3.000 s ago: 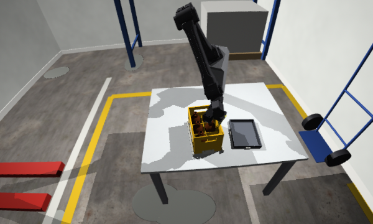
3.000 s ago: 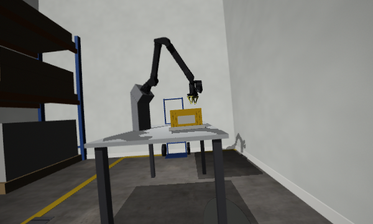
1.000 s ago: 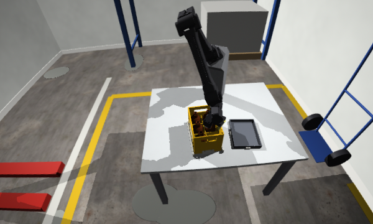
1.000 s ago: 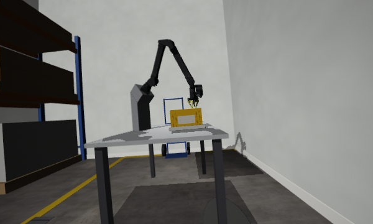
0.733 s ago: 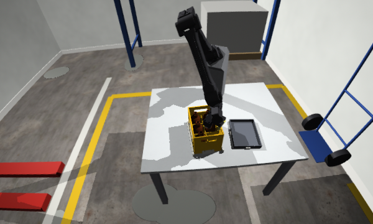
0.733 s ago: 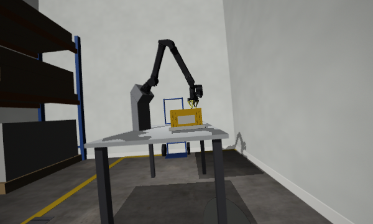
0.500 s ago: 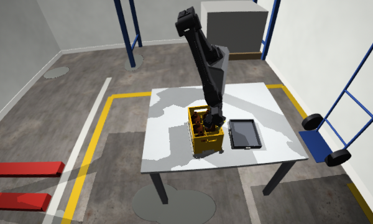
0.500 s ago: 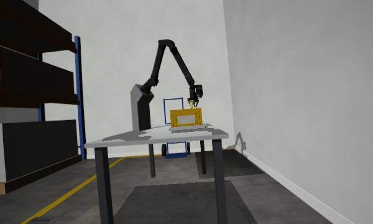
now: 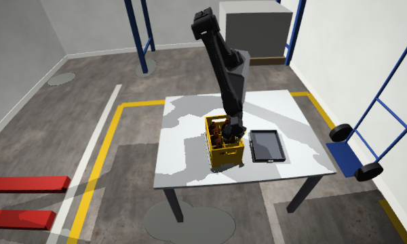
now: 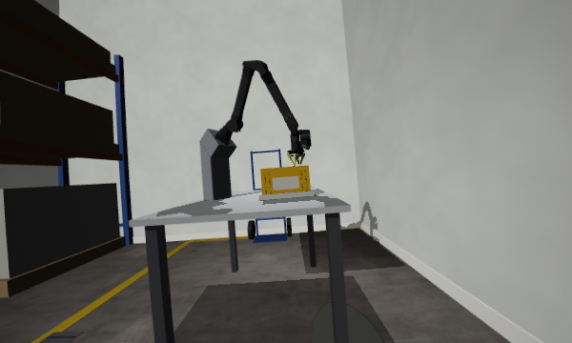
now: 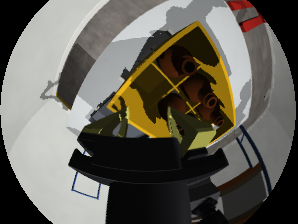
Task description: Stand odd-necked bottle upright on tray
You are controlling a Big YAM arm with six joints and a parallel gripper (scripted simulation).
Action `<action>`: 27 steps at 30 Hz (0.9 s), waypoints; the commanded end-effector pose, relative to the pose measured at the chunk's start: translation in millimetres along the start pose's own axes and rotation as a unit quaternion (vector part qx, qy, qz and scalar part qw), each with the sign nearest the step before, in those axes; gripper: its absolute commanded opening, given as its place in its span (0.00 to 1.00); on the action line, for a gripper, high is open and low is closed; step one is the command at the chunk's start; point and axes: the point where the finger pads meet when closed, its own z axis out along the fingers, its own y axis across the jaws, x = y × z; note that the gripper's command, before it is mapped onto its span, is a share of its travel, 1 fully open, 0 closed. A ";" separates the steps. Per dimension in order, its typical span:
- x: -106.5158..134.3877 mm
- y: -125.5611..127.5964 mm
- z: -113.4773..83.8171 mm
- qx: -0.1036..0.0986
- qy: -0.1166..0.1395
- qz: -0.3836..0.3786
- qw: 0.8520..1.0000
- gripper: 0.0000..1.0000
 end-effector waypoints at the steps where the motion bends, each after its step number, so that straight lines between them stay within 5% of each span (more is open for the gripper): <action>1: -14.1 1.3 2.9 -0.001 -0.009 0.004 1.000 0.61; 27: -12.5 -0.4 3.7 0.001 -0.005 0.002 1.000 0.61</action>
